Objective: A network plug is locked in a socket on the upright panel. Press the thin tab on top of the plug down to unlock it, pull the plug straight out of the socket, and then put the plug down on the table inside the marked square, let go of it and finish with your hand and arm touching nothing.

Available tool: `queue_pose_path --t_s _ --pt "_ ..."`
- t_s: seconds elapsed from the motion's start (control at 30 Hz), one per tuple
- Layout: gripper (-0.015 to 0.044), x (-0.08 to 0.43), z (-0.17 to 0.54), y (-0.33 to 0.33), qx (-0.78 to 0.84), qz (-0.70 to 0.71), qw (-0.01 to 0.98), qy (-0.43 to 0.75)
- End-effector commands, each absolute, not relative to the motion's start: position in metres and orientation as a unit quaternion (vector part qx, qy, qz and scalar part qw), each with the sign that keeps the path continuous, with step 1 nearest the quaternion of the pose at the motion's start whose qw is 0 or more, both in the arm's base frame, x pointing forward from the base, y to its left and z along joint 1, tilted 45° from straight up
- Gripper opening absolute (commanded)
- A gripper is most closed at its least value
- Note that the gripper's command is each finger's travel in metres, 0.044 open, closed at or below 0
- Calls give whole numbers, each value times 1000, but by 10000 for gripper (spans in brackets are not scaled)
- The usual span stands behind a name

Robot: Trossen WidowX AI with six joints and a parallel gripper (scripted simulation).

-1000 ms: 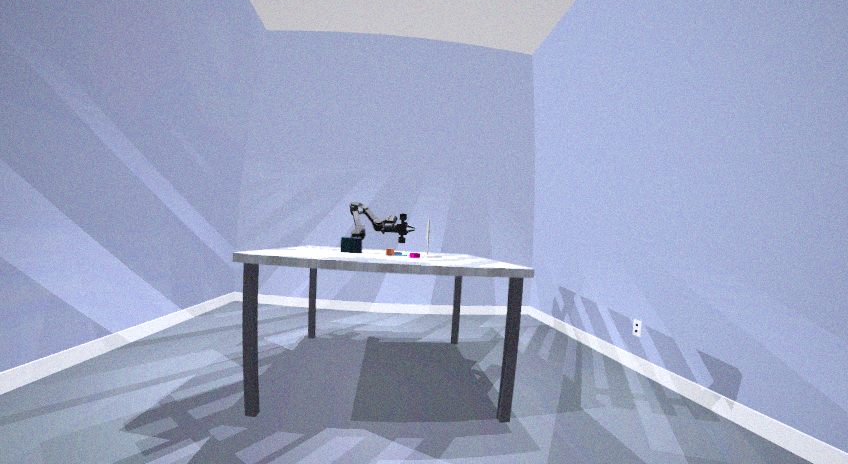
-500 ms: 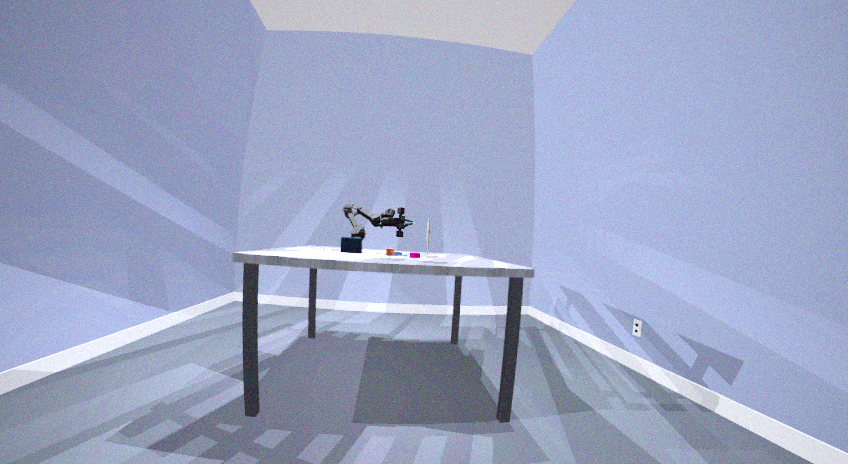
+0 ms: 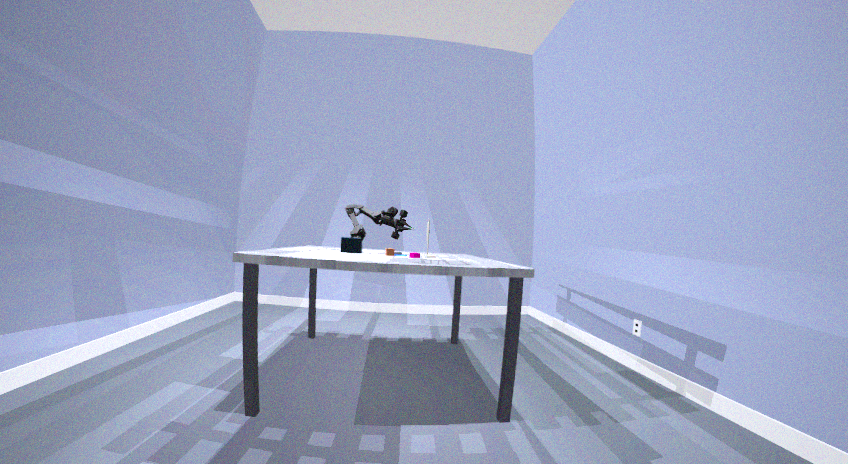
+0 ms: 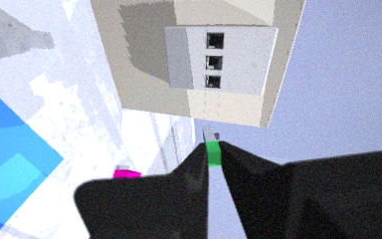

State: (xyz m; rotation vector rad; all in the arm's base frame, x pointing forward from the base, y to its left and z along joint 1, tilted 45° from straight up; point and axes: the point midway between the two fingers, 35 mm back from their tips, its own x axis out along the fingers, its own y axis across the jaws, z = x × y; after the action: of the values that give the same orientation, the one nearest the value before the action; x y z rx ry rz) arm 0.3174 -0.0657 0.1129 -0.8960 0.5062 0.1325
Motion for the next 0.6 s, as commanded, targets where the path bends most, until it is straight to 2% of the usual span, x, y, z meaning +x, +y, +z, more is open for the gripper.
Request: queue_pose_path --t_s 0.0,0.57 --pt "0 312 95 -64 -440 127 849 263" --pt "0 280 53 -44 -426 339 800 253"
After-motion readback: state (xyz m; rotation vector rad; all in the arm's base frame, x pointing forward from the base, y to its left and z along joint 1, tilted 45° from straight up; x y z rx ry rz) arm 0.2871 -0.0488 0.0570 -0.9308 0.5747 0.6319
